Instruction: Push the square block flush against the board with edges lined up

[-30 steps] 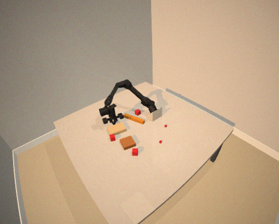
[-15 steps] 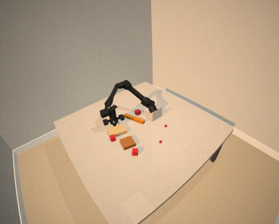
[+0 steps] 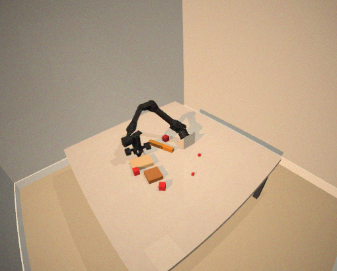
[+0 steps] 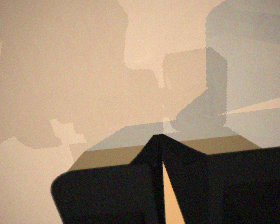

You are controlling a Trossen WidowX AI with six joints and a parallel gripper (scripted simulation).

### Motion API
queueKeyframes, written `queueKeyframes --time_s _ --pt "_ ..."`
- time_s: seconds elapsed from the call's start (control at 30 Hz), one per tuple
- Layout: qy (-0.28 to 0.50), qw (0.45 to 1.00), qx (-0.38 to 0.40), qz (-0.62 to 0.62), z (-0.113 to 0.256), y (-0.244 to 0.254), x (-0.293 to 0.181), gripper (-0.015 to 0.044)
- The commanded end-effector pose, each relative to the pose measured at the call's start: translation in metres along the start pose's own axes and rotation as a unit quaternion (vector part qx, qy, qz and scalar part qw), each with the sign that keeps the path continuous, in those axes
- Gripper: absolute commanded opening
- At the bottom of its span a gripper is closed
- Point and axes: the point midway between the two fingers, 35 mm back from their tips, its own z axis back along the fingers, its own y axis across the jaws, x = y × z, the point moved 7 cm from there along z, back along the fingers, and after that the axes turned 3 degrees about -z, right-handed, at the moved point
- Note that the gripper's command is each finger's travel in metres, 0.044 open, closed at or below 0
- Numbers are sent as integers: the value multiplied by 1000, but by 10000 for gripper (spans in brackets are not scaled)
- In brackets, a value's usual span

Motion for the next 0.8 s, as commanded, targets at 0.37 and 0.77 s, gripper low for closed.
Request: queueKeyframes --time_s 0.37,0.77 --pt "3 1000 -11 4 -7 -5 -21 0" --pt "3 1000 -11 4 -7 -2 -2 0"
